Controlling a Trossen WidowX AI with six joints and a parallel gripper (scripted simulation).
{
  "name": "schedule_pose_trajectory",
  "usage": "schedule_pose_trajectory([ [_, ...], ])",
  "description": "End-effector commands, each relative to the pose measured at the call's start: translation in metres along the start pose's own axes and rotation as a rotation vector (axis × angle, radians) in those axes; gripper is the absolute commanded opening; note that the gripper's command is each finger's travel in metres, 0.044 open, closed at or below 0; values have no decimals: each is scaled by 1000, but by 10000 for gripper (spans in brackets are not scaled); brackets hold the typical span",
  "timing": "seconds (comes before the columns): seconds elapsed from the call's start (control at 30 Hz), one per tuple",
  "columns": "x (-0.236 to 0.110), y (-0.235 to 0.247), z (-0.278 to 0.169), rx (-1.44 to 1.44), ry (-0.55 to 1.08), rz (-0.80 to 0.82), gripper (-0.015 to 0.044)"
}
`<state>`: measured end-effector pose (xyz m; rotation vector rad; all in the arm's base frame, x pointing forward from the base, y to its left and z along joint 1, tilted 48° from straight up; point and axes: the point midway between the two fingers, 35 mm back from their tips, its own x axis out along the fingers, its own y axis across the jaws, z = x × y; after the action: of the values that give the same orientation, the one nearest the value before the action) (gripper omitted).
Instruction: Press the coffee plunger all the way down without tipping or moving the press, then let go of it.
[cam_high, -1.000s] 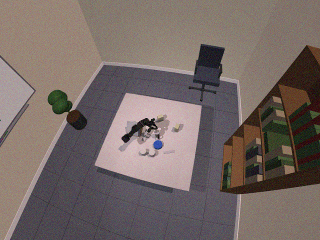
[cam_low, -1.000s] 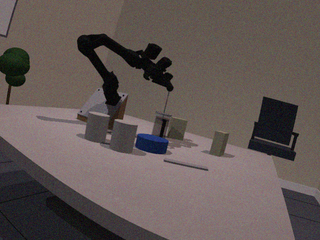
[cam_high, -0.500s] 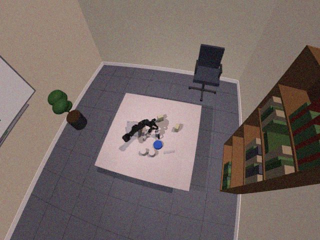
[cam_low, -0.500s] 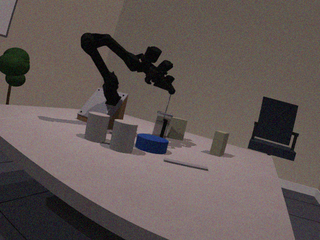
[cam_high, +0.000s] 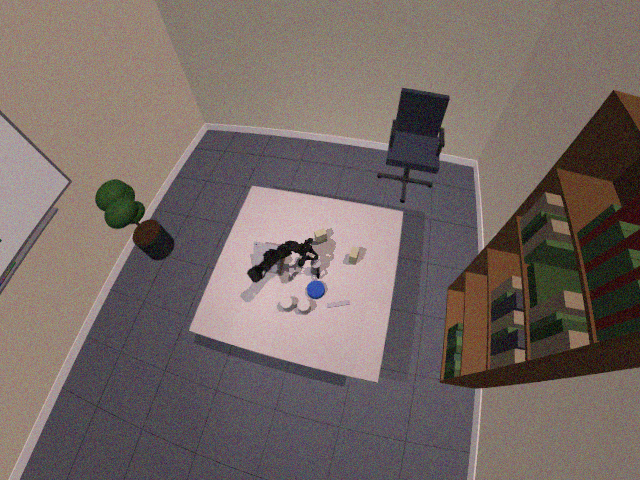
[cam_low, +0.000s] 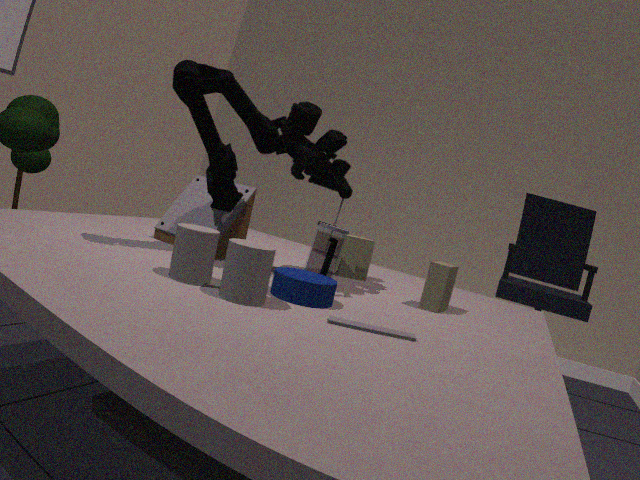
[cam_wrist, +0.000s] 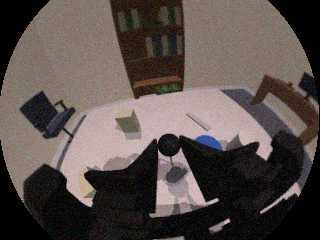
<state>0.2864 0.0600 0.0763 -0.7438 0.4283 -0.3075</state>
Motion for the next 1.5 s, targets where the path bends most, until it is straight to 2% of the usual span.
schedule_pose_trajectory([
  [0.0,8,0,-24,-39,41,-4,114],
  [0.53,25,-1,-42,-45,28,-12,114],
  [1.47,33,4,-38,-45,26,-14,114],
])
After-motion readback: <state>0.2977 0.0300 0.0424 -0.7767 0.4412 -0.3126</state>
